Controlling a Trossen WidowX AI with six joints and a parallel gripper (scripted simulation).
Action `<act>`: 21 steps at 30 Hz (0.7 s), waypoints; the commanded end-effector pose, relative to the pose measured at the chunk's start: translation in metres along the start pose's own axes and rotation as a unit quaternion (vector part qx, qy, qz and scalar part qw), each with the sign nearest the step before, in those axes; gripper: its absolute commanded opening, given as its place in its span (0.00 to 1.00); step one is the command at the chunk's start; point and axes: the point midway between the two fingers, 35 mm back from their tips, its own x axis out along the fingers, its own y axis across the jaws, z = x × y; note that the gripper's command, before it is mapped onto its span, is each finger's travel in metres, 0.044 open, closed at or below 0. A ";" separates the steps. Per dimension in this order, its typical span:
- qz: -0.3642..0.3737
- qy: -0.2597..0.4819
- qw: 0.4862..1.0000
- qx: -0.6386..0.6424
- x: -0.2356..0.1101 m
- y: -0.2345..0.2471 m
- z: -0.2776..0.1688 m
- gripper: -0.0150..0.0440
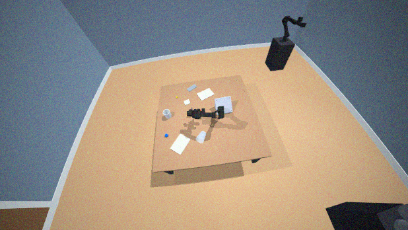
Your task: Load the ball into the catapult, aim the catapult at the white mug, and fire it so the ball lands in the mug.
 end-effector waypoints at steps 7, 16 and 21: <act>0.012 0.007 1.000 -0.018 0.005 0.007 0.003 0.25; 0.012 0.007 1.000 -0.018 0.015 0.006 0.013 0.25; 0.012 0.007 1.000 -0.018 0.021 0.006 0.019 0.25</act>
